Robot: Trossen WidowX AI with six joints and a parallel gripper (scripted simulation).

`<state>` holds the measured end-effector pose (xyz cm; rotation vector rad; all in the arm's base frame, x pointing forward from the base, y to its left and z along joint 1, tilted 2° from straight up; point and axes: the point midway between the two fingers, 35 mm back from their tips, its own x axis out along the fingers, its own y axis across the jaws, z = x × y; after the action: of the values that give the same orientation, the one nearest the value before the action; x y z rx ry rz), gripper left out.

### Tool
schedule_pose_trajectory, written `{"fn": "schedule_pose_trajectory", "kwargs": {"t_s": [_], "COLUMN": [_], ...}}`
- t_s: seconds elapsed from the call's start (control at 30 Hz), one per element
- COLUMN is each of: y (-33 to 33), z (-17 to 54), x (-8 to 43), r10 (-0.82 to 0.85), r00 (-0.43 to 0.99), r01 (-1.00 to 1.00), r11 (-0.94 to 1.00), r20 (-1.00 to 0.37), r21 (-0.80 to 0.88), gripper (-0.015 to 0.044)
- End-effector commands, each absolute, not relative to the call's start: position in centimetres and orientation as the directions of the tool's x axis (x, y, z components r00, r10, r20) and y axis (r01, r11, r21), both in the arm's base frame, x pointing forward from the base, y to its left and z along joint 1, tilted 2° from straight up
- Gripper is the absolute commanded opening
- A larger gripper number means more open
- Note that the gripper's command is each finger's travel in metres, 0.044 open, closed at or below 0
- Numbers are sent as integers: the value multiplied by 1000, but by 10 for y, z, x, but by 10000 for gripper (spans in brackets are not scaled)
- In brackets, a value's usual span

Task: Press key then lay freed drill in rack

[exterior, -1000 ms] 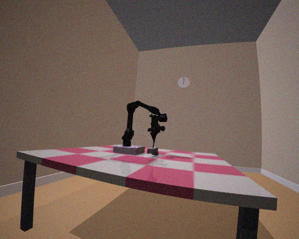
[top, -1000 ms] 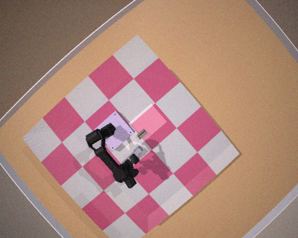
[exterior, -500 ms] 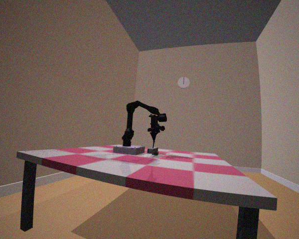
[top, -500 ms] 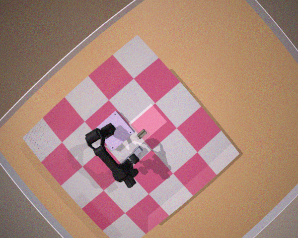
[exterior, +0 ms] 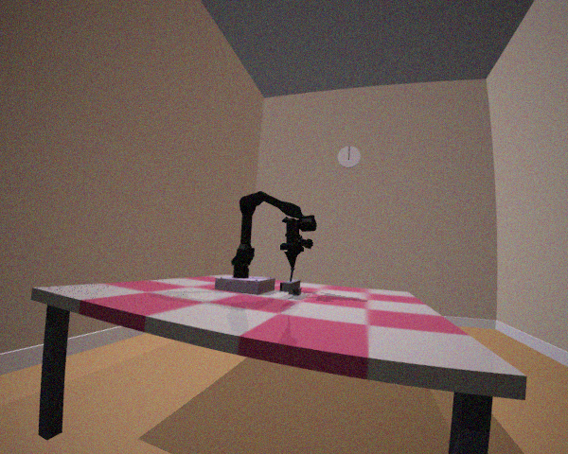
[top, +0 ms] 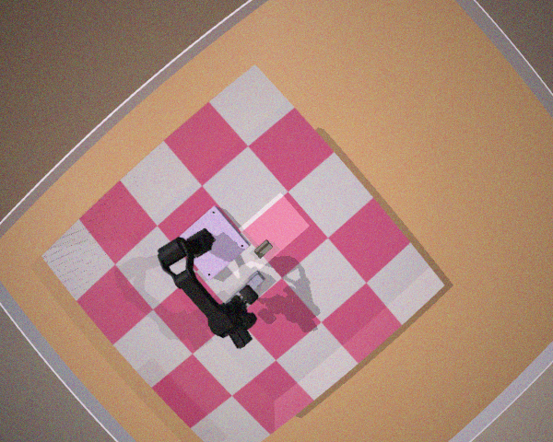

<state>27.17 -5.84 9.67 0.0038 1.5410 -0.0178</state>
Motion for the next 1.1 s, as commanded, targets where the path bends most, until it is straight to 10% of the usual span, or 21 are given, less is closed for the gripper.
{"fn": "schedule_pose_trajectory", "kwargs": {"t_s": [0.0, 1.07], "y": [-60, -61], "z": [79, 67], "x": [265, 264], "r10": [-8, -9], "r00": [-20, -20], "r01": [13, 13], "r11": [1000, 1000], "r20": [-1000, -1000], "r21": [-9, -9], "gripper": [0, 0]}}
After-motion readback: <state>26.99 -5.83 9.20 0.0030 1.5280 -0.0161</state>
